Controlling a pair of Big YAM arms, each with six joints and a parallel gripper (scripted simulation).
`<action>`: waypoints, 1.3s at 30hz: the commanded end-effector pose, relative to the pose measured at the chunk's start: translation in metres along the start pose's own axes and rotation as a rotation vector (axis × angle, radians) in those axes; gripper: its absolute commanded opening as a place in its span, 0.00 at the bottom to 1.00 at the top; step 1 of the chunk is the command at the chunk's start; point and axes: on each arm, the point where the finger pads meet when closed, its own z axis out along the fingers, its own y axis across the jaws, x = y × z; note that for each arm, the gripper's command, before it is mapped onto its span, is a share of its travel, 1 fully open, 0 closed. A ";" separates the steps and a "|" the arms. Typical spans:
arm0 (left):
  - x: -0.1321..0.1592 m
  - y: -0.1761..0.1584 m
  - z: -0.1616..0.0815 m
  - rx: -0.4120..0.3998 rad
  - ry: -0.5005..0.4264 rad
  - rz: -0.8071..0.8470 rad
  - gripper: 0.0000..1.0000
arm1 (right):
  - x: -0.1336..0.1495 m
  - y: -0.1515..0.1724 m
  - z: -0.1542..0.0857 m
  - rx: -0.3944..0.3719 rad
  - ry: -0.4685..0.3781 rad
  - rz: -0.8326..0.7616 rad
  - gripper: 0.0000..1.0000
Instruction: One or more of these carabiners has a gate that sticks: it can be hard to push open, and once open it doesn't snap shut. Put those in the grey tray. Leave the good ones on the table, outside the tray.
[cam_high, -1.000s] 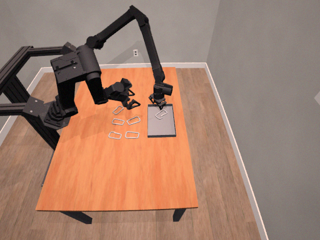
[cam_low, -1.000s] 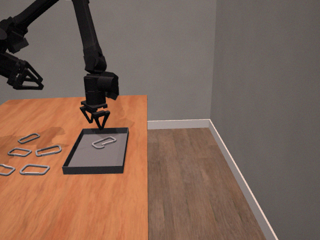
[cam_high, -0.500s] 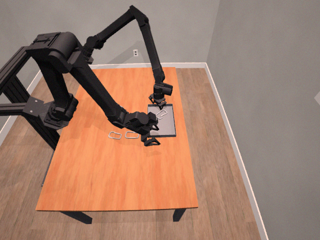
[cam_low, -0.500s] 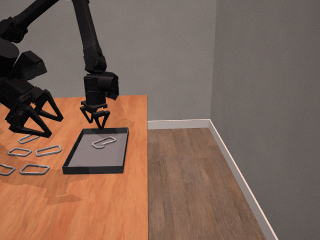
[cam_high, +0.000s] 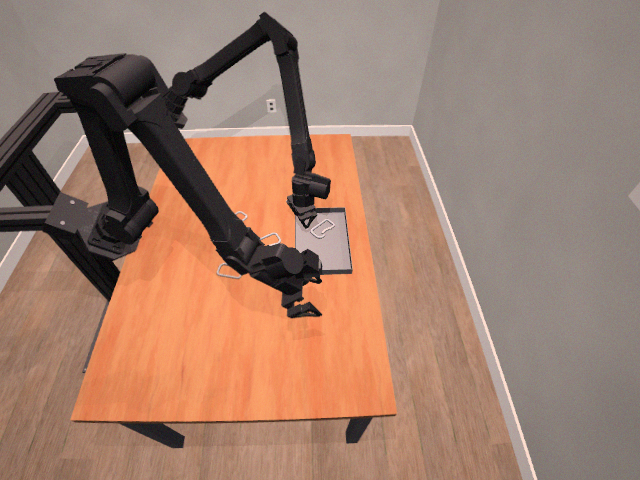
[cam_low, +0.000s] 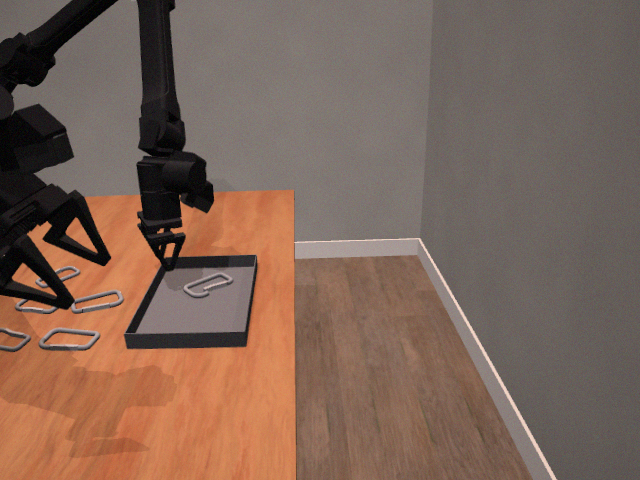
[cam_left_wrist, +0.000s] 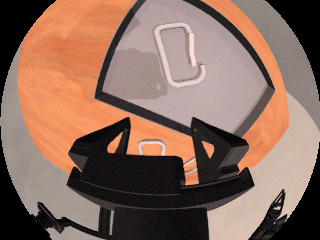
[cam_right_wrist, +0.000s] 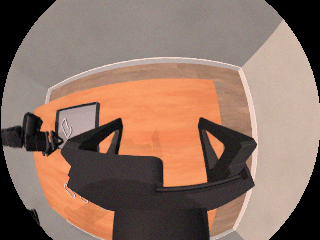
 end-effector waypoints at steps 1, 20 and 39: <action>0.064 -0.017 0.006 0.033 0.021 0.220 0.79 | -0.018 -0.010 0.001 0.012 -0.021 0.007 1.00; 0.246 0.061 0.033 -0.020 -0.015 0.795 0.79 | -0.020 -0.006 0.002 0.003 -0.025 -0.005 1.00; 0.244 0.070 0.049 -0.036 0.000 0.797 0.79 | -0.012 -0.004 0.001 0.003 -0.016 -0.002 1.00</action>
